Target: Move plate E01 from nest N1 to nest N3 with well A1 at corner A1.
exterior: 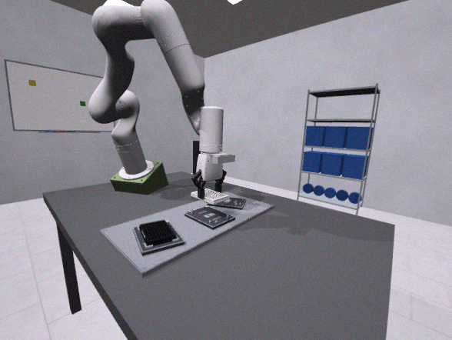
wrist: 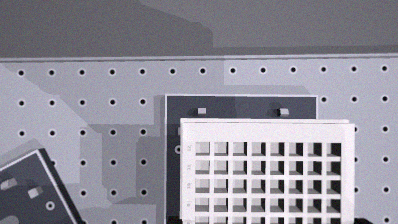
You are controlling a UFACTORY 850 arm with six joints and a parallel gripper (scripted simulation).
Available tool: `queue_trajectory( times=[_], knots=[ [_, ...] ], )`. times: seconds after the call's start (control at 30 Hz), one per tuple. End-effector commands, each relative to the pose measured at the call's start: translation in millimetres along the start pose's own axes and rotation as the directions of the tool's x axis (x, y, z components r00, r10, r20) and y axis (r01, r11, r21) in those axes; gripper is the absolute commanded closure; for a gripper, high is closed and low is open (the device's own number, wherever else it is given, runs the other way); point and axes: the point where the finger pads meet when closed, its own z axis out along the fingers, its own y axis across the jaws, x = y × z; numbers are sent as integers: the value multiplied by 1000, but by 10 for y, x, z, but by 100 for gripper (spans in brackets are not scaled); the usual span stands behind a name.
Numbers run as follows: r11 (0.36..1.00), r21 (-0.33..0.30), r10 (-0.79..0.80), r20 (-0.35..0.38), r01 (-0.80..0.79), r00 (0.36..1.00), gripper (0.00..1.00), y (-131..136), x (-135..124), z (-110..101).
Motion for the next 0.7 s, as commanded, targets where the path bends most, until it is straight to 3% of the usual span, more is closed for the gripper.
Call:
queue_trajectory(
  times=[0.0, 0.67],
  knots=[
    [1000, 0, 0, -2, 0, 1000, 100, -1, 10, 66],
    [1000, 0, 0, -2, 0, 1000, 100, -1, 11, 366]
  ],
)
